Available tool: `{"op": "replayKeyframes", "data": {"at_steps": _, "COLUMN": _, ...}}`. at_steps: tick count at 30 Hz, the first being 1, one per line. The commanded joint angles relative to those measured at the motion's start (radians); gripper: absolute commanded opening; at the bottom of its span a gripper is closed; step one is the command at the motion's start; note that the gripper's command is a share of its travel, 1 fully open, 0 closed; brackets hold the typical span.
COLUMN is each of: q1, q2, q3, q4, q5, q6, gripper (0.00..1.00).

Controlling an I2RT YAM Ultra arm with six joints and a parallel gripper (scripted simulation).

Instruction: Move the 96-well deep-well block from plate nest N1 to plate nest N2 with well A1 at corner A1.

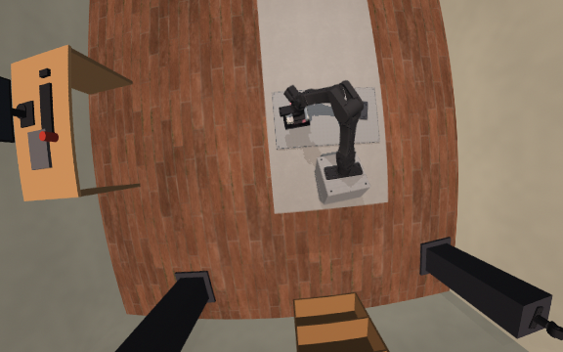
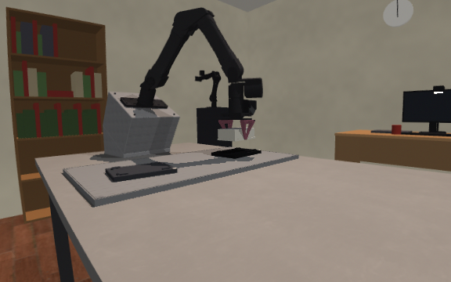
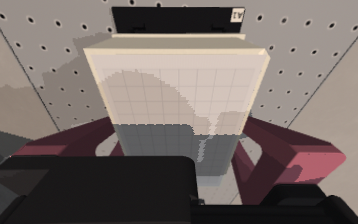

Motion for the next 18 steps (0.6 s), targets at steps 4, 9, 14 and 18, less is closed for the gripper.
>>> {"op": "replayKeyframes", "data": {"at_steps": 4, "q1": 0.010, "q2": -0.038, "q3": 0.009, "q4": -0.042, "q5": 0.002, "q6": 0.011, "gripper": 0.00}}
{"op": "replayKeyframes", "data": {"at_steps": 9, "q1": 0.015, "q2": -0.056, "q3": 0.012, "q4": -0.064, "q5": 0.004, "q6": 0.016, "gripper": 0.00}}
{"op": "replayKeyframes", "data": {"at_steps": 14, "q1": 0.020, "q2": -0.073, "q3": 0.016, "q4": -0.086, "q5": 0.007, "q6": 0.020, "gripper": 0.00}}
{"op": "replayKeyframes", "data": {"at_steps": 18, "q1": 0.025, "q2": -0.089, "q3": 0.021, "q4": -0.108, "q5": 0.009, "q6": 0.025, "gripper": 0.00}}
